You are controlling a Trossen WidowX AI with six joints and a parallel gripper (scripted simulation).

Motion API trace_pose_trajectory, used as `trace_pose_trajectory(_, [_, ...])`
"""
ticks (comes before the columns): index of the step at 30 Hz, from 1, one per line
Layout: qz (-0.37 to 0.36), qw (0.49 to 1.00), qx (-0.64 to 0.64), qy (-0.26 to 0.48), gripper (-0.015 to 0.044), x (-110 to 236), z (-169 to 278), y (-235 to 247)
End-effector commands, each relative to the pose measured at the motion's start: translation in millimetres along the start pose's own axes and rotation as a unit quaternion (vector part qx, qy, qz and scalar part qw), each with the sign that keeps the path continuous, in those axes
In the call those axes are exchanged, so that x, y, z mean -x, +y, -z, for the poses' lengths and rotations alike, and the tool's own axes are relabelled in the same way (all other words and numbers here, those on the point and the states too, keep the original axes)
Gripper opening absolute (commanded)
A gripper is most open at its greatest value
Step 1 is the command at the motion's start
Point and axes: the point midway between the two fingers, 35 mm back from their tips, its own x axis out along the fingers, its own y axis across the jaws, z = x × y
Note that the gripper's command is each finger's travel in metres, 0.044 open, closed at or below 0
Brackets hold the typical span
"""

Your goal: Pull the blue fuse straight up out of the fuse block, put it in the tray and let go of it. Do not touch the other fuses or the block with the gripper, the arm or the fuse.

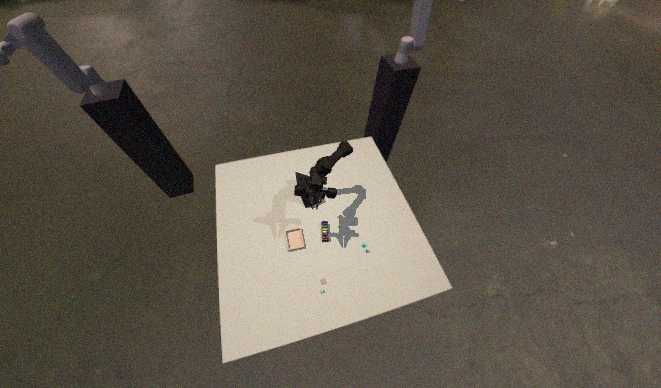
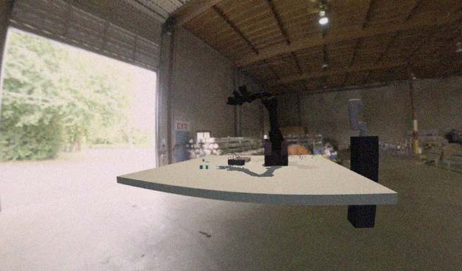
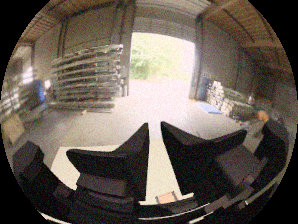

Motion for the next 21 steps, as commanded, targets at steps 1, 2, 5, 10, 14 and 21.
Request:
trace_pose_trajectory(1, [-0.002,0.983,-0.144,0.117,0.0067,-35,67,13])
trace_pose_trajectory(2, [0.002,0.975,-0.173,0.142,0.0067,-41,82,17])
trace_pose_trajectory(5, [0.022,0.942,-0.255,0.215,0.0067,-53,127,28])
trace_pose_trajectory(10, [0.086,0.86,-0.377,0.333,0.0067,-61,204,49])
trace_pose_trajectory(14, [0.164,0.769,-0.457,0.416,0.0067,-54,266,68])
trace_pose_trajectory(21, [0.361,0.564,-0.54,0.51,0.0067,-11,366,103])
